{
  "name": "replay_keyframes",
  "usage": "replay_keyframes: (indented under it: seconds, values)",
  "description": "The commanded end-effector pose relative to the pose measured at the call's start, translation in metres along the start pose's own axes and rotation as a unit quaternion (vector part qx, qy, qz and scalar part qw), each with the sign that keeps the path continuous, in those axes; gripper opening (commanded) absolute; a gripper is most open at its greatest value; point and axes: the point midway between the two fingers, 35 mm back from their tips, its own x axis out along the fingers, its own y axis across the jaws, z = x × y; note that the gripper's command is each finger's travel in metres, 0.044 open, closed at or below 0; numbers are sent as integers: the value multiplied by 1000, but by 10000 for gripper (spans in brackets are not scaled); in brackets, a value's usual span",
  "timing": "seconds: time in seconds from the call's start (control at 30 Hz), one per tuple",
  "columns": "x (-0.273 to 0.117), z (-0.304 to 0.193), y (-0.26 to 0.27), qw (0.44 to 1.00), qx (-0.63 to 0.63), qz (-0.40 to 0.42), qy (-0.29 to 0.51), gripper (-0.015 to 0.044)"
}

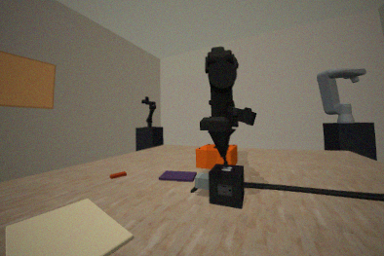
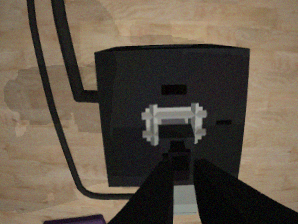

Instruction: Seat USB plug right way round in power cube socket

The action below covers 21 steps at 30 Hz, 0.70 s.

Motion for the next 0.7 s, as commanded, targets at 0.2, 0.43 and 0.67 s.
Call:
replay_keyframes:
  seconds: [0.2,0.43,0.67]
  values:
    - [0,0,0,1000,0,0,0,0]
    - [0,0,0,1000,0,0,0,0]
    - [-2,0,0,1000,0,0,0,0]
